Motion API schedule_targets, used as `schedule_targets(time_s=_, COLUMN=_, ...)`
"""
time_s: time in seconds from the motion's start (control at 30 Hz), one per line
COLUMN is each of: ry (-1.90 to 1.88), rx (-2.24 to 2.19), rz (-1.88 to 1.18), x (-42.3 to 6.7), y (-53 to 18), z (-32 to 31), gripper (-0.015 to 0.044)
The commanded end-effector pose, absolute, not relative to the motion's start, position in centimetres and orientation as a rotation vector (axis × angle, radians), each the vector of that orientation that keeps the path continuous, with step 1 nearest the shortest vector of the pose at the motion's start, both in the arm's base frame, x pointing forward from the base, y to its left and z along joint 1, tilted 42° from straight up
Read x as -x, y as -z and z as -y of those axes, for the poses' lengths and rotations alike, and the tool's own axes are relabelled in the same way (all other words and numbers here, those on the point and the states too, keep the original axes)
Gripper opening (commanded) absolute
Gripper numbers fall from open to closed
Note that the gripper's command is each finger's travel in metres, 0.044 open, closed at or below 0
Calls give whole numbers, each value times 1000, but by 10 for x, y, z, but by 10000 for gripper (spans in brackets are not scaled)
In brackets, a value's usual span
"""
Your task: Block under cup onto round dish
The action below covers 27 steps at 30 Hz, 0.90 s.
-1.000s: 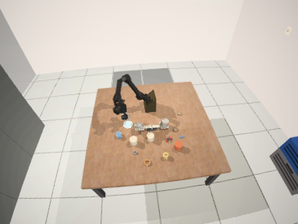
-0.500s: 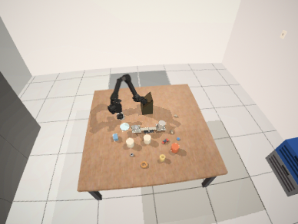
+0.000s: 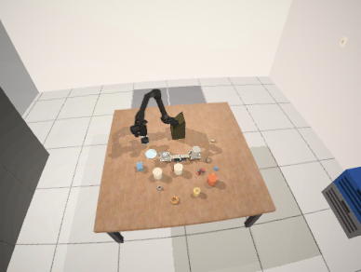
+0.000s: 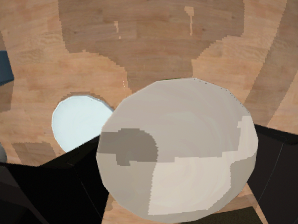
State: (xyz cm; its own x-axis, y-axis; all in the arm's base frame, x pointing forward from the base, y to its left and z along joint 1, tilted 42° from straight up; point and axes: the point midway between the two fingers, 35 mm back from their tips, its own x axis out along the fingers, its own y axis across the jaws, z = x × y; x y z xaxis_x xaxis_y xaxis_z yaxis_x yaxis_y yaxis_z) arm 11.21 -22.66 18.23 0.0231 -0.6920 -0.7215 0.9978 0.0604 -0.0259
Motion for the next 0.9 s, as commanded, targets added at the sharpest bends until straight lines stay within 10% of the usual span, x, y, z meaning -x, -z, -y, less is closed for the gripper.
schedule_targets(time_s=0.0, ry=1428, rx=-588, rz=-675, x=-112, y=-168, z=237, gripper=0)
schedule_targets(time_s=0.87, ry=1433, rx=-583, rz=-664, x=-111, y=-151, z=256, gripper=52)
